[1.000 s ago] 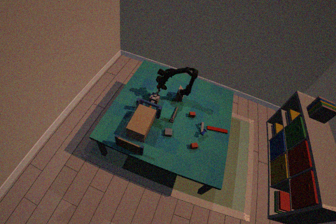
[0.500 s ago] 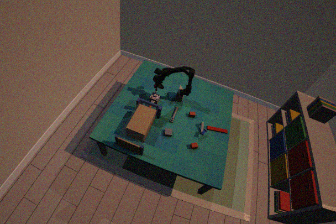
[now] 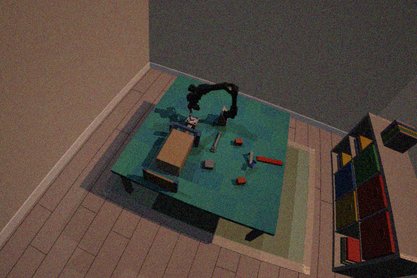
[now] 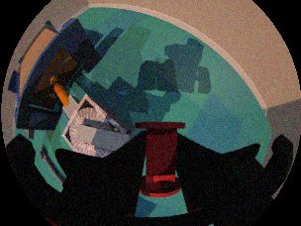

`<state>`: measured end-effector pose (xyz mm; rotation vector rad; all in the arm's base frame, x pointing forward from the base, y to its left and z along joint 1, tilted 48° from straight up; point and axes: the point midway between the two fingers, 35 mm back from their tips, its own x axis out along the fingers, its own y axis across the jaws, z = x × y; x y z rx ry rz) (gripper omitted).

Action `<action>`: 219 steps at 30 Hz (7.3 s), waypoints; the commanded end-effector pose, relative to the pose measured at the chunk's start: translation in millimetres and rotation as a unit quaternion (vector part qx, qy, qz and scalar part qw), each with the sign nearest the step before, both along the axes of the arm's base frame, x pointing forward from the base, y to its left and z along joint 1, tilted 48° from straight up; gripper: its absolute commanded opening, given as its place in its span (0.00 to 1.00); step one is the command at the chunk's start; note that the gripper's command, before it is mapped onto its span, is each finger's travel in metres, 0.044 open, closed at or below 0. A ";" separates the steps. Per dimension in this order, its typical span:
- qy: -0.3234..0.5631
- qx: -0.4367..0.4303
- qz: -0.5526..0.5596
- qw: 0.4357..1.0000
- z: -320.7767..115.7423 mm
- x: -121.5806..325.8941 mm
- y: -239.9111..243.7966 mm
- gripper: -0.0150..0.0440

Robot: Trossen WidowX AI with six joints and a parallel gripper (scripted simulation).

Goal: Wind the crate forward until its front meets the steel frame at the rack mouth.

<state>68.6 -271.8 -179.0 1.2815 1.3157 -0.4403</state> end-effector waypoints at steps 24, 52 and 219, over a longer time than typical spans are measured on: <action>-0.004 -0.005 0.000 1.000 -23.0 33.5 -24.9 0.25; -0.006 -0.005 0.000 1.000 -31.5 75.7 -38.2 0.25; -0.009 0.004 0.000 1.000 100.1 152.8 83.8 0.25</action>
